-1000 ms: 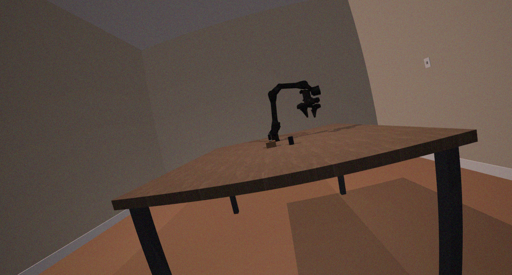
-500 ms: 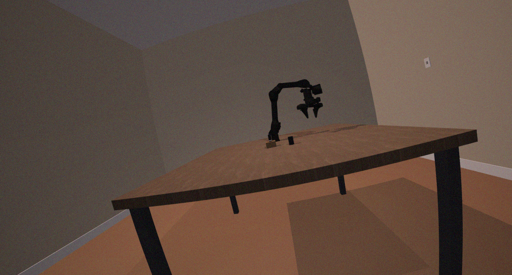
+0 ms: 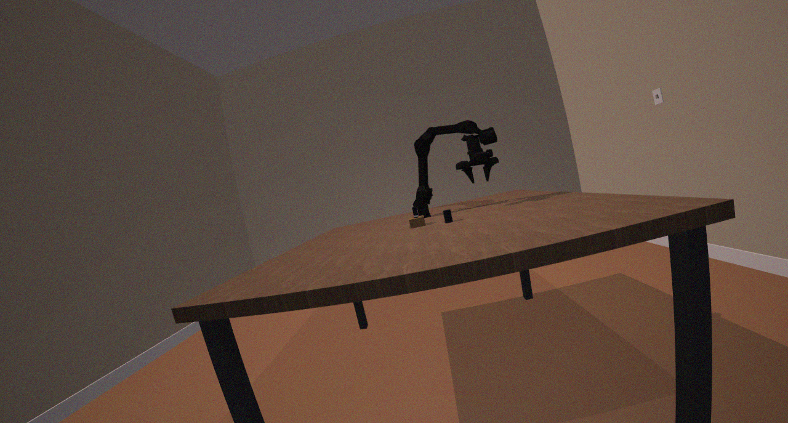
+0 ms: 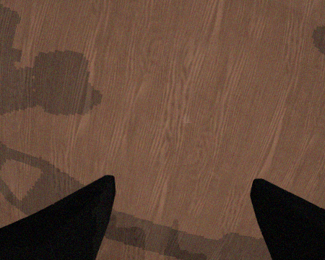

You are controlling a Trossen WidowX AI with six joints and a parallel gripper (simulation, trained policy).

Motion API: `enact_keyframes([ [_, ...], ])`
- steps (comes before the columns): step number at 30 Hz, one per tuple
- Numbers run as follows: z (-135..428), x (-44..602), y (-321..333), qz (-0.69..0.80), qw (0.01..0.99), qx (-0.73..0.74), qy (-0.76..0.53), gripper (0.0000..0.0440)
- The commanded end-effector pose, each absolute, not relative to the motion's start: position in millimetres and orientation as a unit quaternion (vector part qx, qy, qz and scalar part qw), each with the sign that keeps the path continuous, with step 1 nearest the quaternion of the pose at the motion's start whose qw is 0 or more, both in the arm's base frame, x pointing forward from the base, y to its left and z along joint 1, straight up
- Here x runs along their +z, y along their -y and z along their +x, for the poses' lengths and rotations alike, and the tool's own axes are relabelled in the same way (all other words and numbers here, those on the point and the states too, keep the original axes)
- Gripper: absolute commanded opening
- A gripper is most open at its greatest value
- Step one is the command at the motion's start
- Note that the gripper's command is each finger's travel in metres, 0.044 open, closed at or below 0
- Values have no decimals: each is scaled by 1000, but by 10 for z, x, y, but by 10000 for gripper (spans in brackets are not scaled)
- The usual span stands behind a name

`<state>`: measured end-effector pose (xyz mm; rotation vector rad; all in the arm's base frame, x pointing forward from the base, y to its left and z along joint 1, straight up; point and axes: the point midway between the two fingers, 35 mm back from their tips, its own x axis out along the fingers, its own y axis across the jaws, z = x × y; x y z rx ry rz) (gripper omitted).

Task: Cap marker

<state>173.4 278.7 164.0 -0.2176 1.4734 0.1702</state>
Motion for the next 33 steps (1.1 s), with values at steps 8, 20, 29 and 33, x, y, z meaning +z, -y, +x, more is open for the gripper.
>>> enact_keyframes([
  [8, 1995, 1643, -2708, -54, 723, 54, -687, 331],
  [20, 2293, 1626, -2535, -13, 714, 23, -700, 330],
  [29, 2510, 1609, -2355, 10, 707, 0, -707, 328],
  [33, 2602, 1600, -2268, 20, 705, -10, -709, 328],
])
